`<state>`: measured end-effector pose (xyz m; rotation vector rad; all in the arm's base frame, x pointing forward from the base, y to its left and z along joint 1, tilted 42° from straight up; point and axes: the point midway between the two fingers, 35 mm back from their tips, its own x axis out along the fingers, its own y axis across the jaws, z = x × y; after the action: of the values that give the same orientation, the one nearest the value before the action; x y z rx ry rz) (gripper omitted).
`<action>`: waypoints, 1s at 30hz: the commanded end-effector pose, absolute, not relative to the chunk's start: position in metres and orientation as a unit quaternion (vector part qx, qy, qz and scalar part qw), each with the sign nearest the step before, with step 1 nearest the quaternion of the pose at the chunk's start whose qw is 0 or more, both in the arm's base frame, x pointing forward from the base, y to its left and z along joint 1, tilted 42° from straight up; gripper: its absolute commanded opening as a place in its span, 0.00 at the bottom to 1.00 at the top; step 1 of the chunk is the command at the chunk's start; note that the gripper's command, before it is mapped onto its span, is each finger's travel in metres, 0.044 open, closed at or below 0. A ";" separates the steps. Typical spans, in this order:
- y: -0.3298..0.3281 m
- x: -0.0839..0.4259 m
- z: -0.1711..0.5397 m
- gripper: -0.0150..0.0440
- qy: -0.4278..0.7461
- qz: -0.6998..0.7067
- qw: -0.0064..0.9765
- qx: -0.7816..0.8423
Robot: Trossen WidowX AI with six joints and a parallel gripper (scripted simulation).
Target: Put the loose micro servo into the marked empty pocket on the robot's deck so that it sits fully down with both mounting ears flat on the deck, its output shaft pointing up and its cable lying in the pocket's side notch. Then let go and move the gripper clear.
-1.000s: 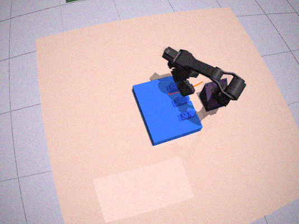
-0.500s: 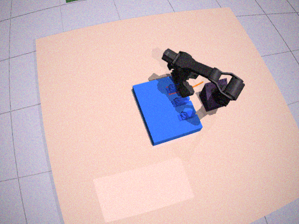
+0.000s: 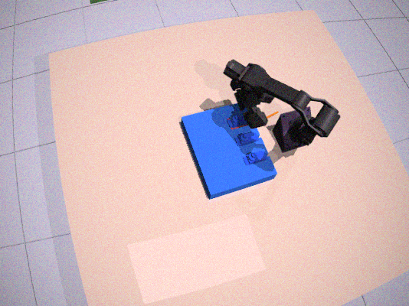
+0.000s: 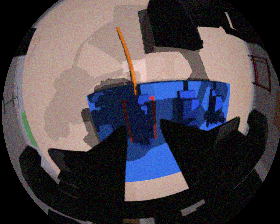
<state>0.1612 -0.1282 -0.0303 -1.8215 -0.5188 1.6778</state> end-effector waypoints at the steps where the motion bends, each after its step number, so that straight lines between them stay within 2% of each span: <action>1: -0.131 0.161 -0.027 0.57 -0.200 0.635 0.299 -0.684; 5: -0.140 0.174 -0.024 0.75 -0.196 0.632 0.300 -0.687; 11: -0.170 0.218 -0.002 1.00 -0.199 0.632 0.296 -0.688; 17: -0.189 0.260 0.023 1.00 -0.200 0.633 0.298 -0.686; 30: -0.219 0.246 0.060 1.00 -0.200 0.632 0.288 -0.691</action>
<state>0.2488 -0.2159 0.0549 -1.8476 -0.5204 1.6770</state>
